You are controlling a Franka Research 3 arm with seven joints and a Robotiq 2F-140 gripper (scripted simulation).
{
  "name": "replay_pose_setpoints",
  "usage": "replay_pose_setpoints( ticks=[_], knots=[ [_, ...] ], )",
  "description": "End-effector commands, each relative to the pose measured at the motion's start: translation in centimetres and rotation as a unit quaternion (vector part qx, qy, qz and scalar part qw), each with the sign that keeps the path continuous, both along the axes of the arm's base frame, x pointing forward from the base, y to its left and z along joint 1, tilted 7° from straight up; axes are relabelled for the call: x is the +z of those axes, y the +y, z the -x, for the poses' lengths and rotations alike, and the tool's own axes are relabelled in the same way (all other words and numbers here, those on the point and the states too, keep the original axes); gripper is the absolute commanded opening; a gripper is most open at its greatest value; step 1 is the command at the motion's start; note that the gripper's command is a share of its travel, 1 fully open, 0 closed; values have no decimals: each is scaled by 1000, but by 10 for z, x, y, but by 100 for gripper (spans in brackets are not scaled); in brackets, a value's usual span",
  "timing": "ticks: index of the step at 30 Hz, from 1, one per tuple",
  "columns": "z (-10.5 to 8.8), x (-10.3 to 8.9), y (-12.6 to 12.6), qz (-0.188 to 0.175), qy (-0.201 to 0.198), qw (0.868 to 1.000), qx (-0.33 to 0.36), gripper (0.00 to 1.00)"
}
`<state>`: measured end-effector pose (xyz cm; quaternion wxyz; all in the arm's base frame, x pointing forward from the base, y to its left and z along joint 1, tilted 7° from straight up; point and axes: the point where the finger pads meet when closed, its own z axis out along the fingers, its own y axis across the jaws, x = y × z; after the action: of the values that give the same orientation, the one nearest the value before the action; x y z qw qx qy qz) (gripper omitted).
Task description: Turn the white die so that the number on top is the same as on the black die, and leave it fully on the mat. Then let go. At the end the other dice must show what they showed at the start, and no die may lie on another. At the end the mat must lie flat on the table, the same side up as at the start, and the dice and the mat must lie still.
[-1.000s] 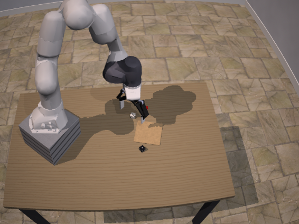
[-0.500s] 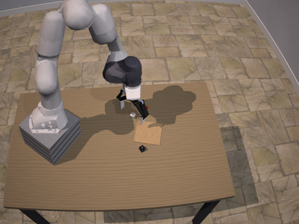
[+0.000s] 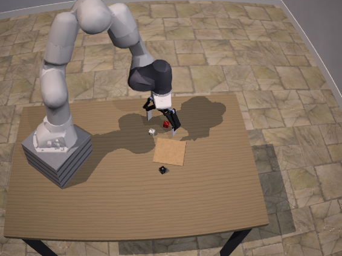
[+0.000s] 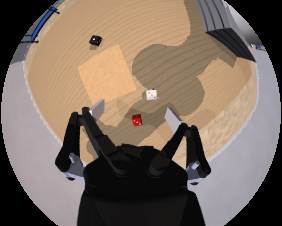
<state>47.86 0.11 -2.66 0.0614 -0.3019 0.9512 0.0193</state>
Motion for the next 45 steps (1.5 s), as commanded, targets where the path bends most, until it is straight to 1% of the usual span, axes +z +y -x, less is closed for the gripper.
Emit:
replay_pose_setpoints(
  ticks=[1, 5, 9, 45],
  knots=[
    [-13, 0, 8, -3, 11, 1000, -16, 100],
    [-26, 1, 13, -3, 11, 1000, -16, 100],
    [-28, 2, 13, -3, 11, 1000, -16, 100],
    [-29, 2, 13, -3, 11, 1000, -16, 100]
  ],
)
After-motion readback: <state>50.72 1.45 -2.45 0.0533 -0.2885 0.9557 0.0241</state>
